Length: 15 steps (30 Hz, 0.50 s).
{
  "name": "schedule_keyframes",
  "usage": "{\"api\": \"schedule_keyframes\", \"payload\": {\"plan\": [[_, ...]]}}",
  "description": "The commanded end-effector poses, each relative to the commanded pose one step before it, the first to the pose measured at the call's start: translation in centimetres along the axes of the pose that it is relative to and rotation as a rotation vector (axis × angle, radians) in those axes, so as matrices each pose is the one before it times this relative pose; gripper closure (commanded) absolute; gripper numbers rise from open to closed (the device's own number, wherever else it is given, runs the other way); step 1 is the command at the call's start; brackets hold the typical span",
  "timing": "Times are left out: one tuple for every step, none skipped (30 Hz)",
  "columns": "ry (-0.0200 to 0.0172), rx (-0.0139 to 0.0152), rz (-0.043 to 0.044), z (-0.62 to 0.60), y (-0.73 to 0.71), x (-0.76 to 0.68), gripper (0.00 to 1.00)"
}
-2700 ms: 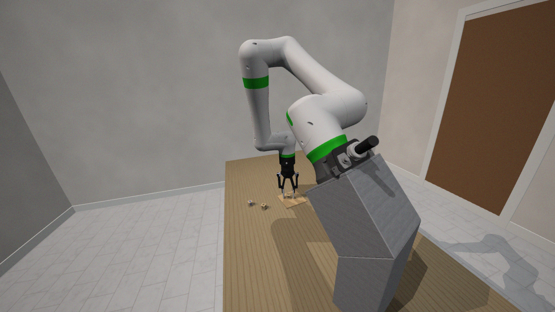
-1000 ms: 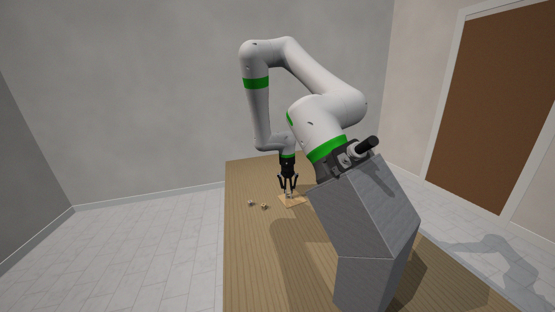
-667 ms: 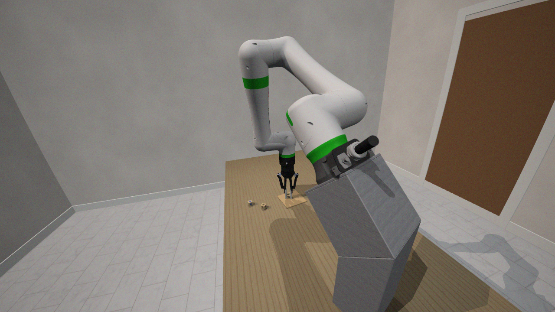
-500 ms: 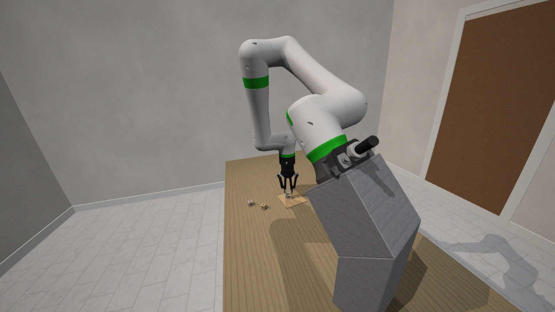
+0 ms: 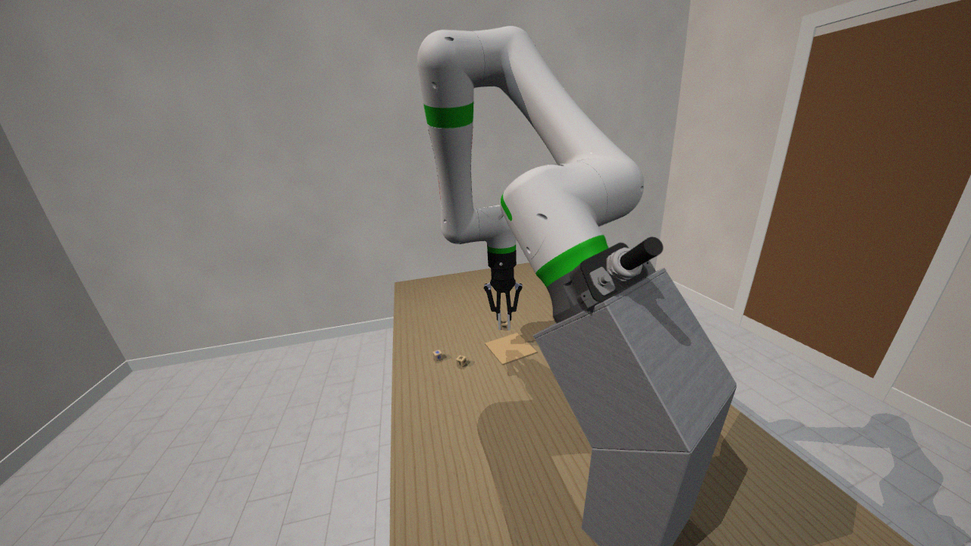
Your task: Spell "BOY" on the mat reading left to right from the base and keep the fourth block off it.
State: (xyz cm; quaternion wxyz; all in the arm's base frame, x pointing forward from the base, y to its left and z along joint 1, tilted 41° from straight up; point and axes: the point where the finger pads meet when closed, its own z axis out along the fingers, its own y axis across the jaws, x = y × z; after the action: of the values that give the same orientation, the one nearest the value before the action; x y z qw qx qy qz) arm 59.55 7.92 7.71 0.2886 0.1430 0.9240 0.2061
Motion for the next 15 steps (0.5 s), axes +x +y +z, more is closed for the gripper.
{"api": "schedule_keyframes", "payload": {"plan": [[-0.00029,0.00190,0.00038,-1.507,0.071,0.020,0.87],[0.00000,-0.00001,0.00000,-0.389,0.000,0.000,0.87],[0.00000,0.00000,0.00000,-0.290,0.000,0.000,0.87],[0.00000,0.00000,0.00000,-0.194,0.000,0.000,0.87],[0.00000,0.00001,0.00000,-0.110,0.000,0.000,0.87],[0.00000,0.00000,0.00000,-0.044,0.000,0.000,0.87],[0.00000,0.00000,0.00000,-0.007,0.000,0.000,0.87],[0.00000,0.00000,0.00000,0.000,0.000,0.000,0.87],[0.00000,0.00000,0.00000,0.000,0.000,0.000,0.87],[0.00000,0.00000,0.00000,0.000,0.000,0.000,0.87],[0.00000,0.00000,0.00000,0.000,0.000,0.000,0.87],[0.00000,0.00000,0.00000,0.000,0.000,0.000,0.87],[0.00000,0.00000,0.00000,0.000,0.000,0.000,0.87],[0.00000,0.00000,-0.00029,0.000,-0.001,0.000,0.87],[0.00001,0.00002,-0.00194,0.000,-0.007,-0.001,0.87]]}}
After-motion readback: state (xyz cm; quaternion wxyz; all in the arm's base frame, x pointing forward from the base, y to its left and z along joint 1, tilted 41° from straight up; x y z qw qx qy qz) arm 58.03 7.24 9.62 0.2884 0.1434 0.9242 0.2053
